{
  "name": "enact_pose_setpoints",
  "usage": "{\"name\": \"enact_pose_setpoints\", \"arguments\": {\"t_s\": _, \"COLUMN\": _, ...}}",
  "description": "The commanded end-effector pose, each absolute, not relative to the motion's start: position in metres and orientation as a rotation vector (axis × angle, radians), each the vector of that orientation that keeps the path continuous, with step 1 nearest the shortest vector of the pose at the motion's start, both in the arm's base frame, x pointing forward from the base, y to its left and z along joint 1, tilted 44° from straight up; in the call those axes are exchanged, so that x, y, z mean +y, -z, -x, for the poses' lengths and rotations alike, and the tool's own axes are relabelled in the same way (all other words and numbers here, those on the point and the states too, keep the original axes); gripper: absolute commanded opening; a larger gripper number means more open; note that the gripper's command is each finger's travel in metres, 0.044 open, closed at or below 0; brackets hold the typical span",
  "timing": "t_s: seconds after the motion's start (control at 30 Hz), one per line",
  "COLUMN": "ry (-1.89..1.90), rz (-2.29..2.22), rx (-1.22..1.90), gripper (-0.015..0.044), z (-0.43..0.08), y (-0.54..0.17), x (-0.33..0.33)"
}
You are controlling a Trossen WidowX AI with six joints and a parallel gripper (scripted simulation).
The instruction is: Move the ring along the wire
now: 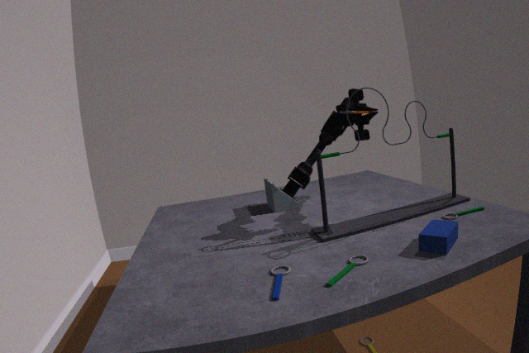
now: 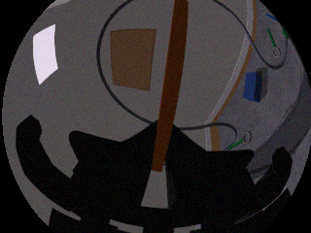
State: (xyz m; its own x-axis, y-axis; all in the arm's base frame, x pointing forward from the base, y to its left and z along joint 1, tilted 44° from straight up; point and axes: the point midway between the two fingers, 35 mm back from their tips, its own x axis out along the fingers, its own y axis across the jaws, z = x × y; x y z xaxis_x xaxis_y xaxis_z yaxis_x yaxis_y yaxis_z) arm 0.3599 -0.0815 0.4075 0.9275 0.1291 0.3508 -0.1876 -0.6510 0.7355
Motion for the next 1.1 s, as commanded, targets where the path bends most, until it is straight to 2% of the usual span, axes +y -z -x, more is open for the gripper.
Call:
{"name": "enact_pose_setpoints", "arguments": {"t_s": 0.0, "ry": -0.484, "rz": -2.272, "rx": -0.056, "gripper": -0.015, "z": -0.359, "y": -0.408, "x": -0.083}}
{"name": "enact_pose_setpoints", "arguments": {"t_s": 1.07, "ry": -0.567, "rz": -2.657, "rx": -0.187, "gripper": -0.015, "z": -0.358, "y": -0.417, "x": -0.093}}
